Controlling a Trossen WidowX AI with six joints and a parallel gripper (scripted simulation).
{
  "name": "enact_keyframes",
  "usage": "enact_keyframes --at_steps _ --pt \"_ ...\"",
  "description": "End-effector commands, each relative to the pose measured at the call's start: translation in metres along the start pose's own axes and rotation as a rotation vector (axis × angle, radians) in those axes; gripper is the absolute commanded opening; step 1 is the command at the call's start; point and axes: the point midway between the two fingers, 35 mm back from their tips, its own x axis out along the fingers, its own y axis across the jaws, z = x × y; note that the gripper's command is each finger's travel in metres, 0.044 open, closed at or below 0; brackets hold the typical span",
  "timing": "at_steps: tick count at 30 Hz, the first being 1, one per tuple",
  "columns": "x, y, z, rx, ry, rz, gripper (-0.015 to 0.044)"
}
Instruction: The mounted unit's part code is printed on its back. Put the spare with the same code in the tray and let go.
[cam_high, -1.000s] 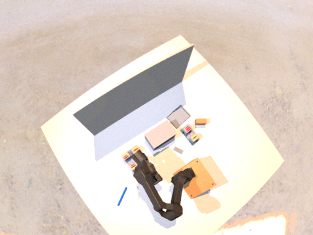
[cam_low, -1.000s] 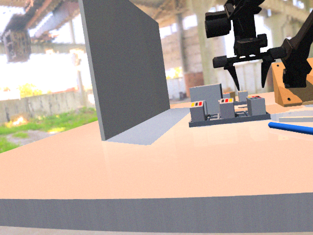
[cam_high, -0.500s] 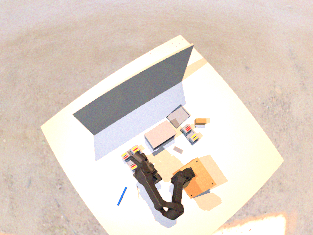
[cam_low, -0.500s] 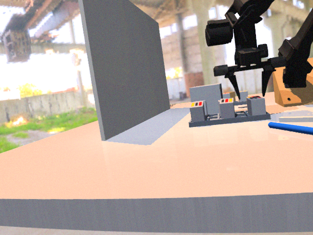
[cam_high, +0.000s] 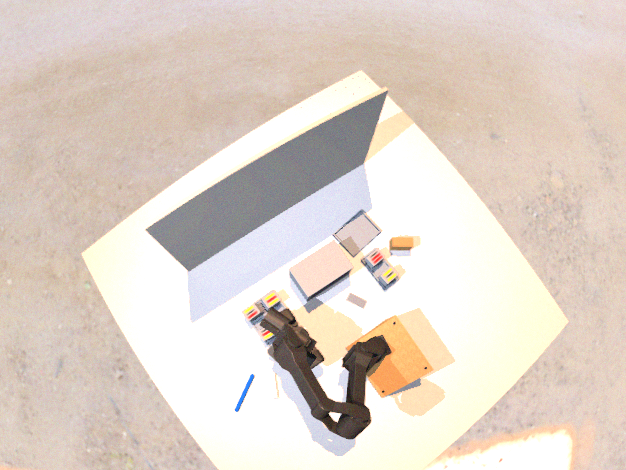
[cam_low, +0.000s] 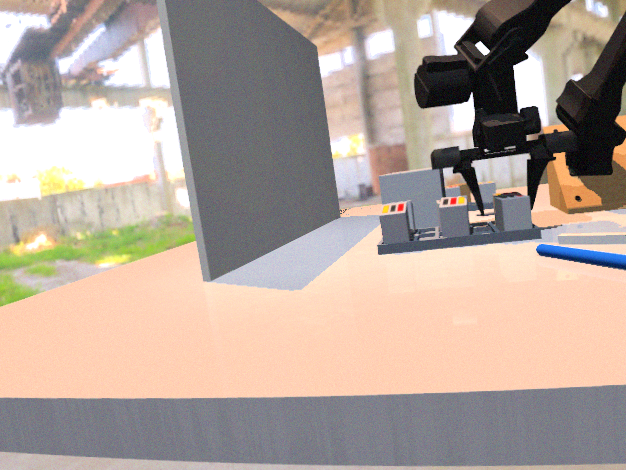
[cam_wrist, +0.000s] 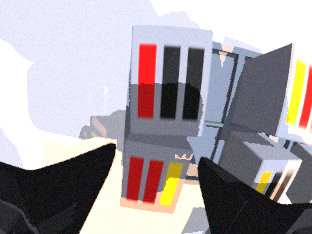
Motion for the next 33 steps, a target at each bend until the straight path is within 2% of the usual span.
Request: enact_keyframes --at_steps 1,10,16,21,25,33 --pt "0.0069 0.0018 -0.0009 0.005 0.001 0.001 0.03" --pt "0.0091 0.0023 -0.0007 0.005 0.0 0.001 0.03" --pt "0.0083 0.0022 0.0002 0.001 -0.004 0.003 0.0142" --pt "0.0083 0.0022 0.0002 0.001 -0.004 0.003 0.0109" --pt "0.0083 0.0022 0.0002 0.001 -0.004 0.003 0.0004" --pt "0.0083 0.0022 0.0002 0.001 -0.004 0.003 0.0"
